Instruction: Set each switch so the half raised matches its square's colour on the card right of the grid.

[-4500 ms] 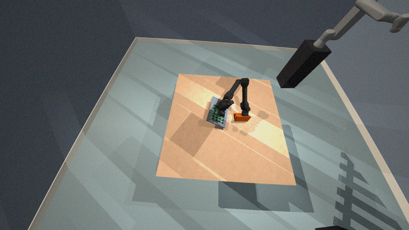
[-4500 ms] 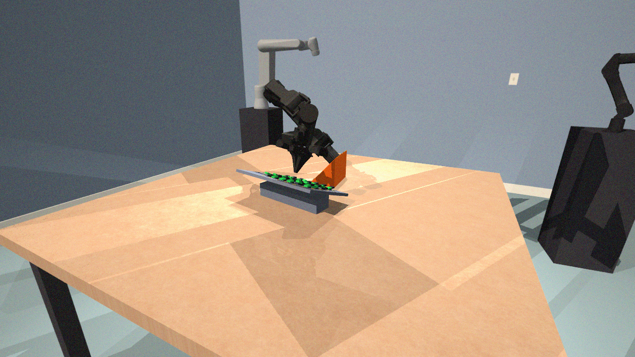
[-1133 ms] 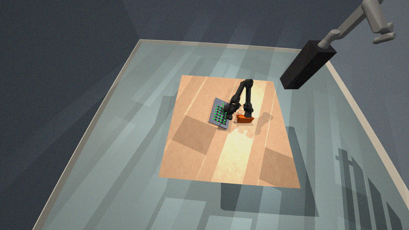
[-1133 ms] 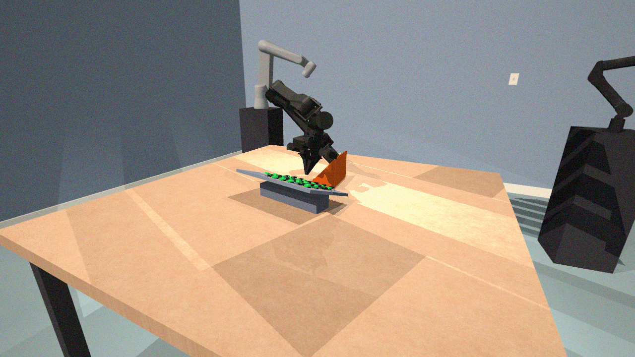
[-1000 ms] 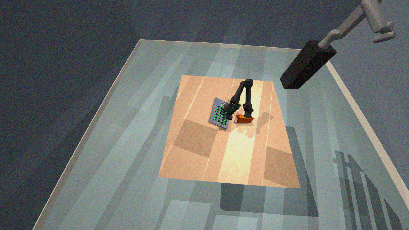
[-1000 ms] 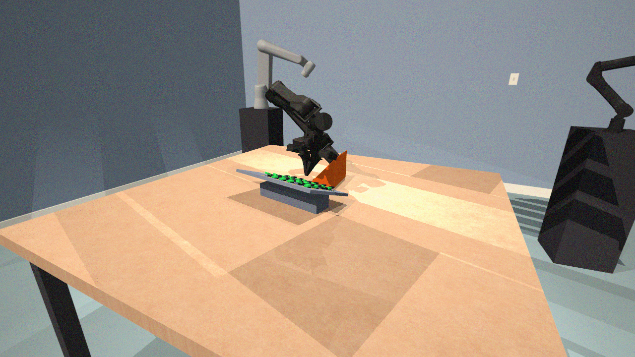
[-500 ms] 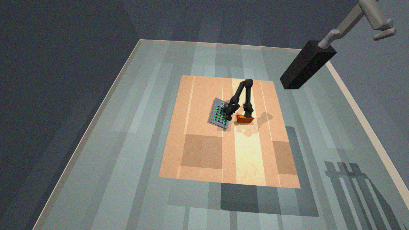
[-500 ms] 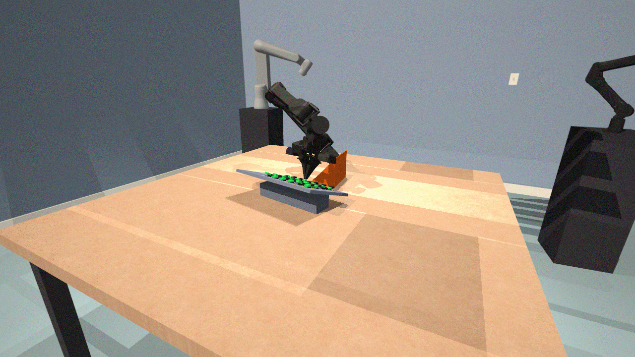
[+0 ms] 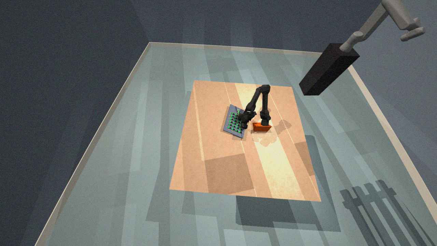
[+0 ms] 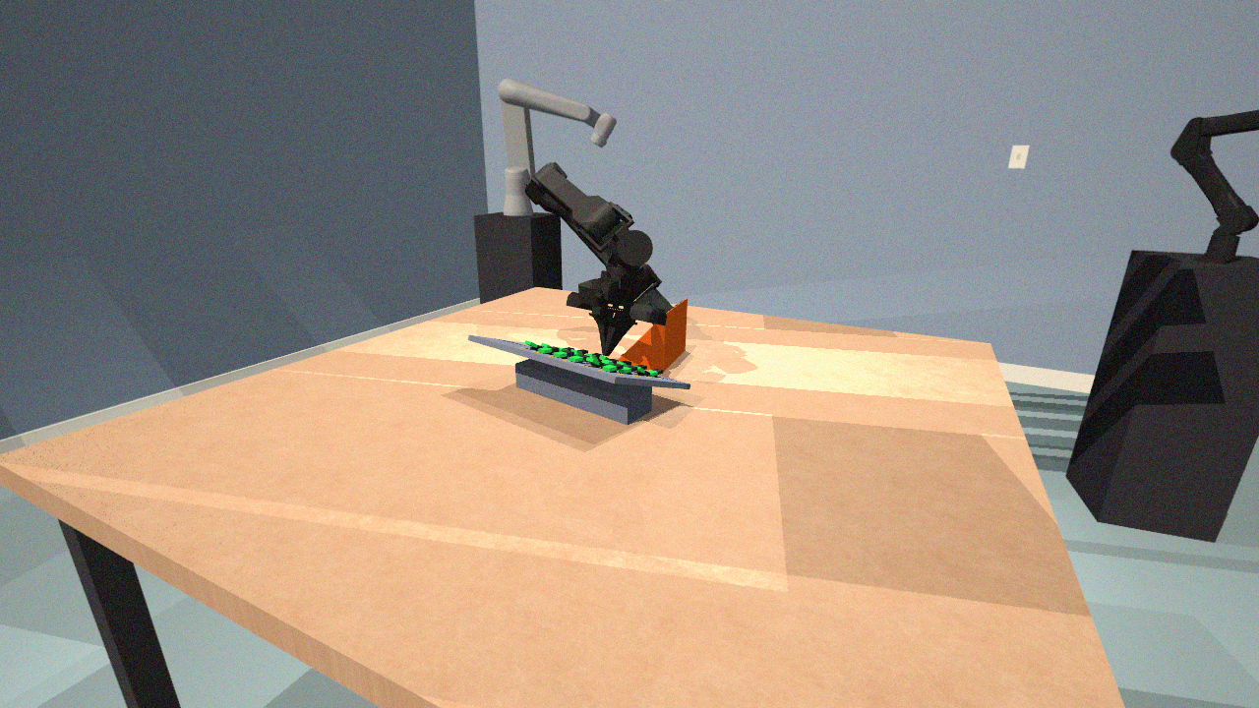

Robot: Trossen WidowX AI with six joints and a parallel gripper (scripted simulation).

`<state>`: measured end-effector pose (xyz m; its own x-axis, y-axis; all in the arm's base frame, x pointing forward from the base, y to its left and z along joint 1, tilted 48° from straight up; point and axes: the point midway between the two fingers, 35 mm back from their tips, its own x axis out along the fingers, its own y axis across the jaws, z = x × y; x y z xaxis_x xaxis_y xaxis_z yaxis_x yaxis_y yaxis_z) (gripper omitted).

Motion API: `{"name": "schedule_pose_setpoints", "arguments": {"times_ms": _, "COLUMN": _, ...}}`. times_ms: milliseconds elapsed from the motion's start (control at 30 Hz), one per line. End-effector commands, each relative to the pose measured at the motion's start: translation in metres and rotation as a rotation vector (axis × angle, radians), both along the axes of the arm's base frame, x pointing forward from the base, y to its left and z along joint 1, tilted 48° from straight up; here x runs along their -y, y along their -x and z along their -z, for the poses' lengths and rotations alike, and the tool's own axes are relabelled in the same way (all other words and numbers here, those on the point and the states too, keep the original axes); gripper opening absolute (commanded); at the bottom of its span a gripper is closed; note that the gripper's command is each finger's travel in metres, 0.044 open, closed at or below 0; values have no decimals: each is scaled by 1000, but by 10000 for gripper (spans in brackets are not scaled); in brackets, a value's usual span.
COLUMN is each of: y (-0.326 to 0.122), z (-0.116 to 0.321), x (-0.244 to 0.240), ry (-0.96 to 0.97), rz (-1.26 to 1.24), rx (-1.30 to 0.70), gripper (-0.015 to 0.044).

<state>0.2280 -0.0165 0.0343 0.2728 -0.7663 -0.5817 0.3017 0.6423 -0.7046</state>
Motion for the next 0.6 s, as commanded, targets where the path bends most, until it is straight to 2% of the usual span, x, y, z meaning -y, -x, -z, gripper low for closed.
{"name": "schedule_pose_setpoints", "arguments": {"times_ms": 0, "y": -1, "z": 0, "x": 0, "ry": 4, "rz": -4, "rx": 0, "gripper": 0}}
{"name": "schedule_pose_setpoints", "arguments": {"times_ms": 567, "y": -1, "z": 1, "x": 2, "ry": 4, "rz": -4, "rx": 0, "gripper": 0}}
